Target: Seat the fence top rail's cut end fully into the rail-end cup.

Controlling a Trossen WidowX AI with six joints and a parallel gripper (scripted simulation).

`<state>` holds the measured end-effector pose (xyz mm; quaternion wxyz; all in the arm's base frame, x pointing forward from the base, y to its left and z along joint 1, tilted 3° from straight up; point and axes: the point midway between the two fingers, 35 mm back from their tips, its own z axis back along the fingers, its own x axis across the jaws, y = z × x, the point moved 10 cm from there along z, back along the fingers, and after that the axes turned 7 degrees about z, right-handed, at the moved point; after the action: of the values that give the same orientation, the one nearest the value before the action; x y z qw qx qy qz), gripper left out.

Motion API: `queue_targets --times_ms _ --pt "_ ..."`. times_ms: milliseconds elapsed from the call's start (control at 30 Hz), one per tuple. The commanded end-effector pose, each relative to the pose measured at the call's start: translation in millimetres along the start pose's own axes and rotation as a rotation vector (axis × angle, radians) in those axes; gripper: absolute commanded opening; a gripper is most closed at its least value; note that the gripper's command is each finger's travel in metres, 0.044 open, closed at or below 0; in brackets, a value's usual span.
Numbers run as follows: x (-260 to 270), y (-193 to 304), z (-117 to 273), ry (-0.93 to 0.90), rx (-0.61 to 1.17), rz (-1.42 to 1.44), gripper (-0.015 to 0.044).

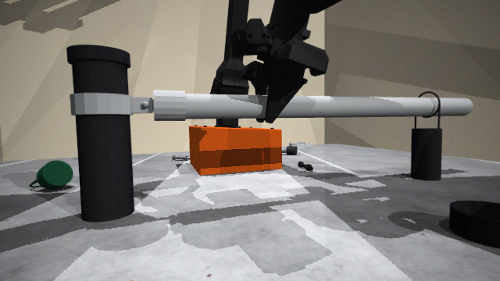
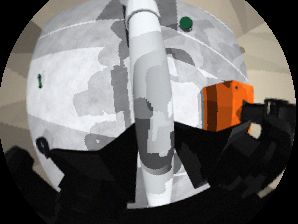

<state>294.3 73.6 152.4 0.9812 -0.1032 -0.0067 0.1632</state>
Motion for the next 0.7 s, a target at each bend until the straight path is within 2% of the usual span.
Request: queue_targets --times_ms 0,667 --pt "-1 -4 0 -0.001 -0.006 0.0 0.0" --pt "-2 -15 -2 -0.001 -0.007 0.0 0.0"
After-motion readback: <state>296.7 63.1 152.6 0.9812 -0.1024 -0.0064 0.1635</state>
